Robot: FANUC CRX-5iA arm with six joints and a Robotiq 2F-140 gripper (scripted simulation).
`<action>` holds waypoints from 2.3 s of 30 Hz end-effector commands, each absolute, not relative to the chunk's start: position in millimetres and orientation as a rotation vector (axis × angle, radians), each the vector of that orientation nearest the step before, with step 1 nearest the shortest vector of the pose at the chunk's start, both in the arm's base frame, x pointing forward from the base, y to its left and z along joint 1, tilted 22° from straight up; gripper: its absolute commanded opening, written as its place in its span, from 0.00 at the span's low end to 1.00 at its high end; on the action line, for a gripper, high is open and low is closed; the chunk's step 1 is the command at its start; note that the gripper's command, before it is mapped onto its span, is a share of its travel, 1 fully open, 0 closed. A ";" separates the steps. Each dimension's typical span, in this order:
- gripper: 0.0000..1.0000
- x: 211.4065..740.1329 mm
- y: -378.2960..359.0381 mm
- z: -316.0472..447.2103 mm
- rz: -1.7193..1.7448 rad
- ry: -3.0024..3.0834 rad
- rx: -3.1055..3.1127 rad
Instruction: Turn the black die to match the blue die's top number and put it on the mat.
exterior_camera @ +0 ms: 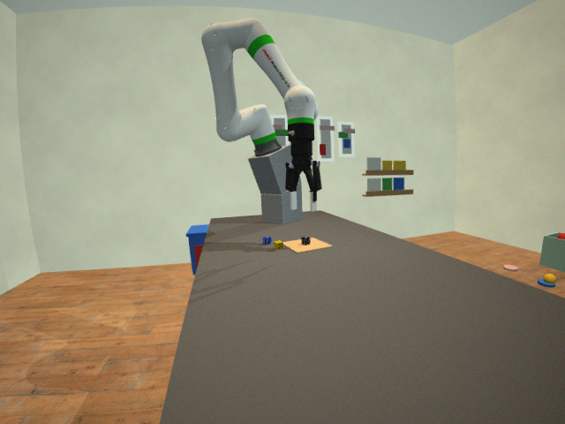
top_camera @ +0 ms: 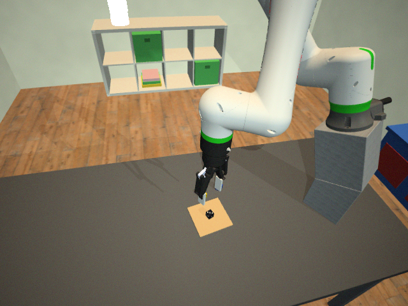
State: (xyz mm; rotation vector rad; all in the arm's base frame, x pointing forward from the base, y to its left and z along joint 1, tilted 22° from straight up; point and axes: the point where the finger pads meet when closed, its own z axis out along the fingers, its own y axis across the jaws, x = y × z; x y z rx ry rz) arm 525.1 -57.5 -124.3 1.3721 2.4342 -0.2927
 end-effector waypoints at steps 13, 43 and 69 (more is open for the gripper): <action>1.00 524.5 -56.0 -119.7 -0.292 2.443 1.376; 1.00 517.9 -43.6 -84.9 -0.292 2.443 1.376; 1.00 517.9 -43.6 -84.9 -0.292 2.443 1.376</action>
